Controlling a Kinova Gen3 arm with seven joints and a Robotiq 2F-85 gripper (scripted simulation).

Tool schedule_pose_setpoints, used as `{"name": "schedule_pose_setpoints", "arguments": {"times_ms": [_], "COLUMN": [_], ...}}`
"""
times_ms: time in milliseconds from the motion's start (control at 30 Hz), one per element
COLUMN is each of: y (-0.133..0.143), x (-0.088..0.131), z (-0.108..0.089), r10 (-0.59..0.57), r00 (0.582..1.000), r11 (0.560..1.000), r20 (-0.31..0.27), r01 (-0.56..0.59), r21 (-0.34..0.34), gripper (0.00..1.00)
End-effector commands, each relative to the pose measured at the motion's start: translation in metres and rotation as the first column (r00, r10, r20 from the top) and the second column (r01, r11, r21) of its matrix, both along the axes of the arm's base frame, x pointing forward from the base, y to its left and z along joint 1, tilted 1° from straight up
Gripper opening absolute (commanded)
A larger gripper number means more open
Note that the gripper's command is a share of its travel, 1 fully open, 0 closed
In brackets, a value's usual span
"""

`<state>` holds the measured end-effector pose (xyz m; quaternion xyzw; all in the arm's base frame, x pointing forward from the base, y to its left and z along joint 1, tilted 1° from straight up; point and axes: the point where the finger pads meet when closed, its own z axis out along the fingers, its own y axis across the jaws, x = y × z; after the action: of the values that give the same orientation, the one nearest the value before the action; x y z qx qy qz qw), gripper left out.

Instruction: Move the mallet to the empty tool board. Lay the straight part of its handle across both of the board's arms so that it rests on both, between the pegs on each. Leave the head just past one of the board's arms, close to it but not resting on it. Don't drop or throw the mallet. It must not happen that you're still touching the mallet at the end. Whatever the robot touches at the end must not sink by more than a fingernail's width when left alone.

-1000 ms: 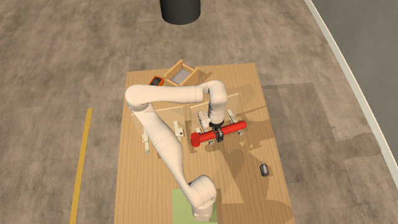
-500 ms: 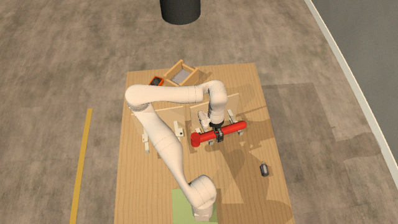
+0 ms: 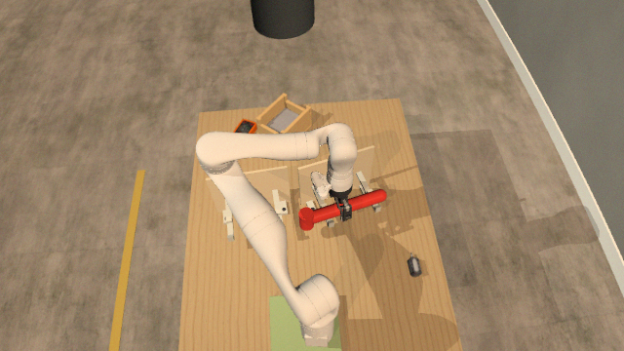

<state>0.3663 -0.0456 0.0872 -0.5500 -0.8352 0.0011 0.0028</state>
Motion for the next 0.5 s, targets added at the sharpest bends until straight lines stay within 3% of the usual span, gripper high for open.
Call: {"name": "schedule_pose_setpoints", "arguments": {"times_ms": [0, 267, 467], "y": [0.002, 0.002, 0.001], "x": [0.001, 0.001, 0.001], "z": [0.017, 0.081, 0.091], "r10": [0.005, 0.005, 0.004], "r00": [1.000, 1.000, 1.000], "r11": [1.000, 1.000, 1.000], "r20": [0.002, 0.002, 0.001], "r01": [-0.005, -0.005, -0.004], "r21": [0.005, 0.005, 0.005], "gripper": [1.00, 1.00, 1.00]}}
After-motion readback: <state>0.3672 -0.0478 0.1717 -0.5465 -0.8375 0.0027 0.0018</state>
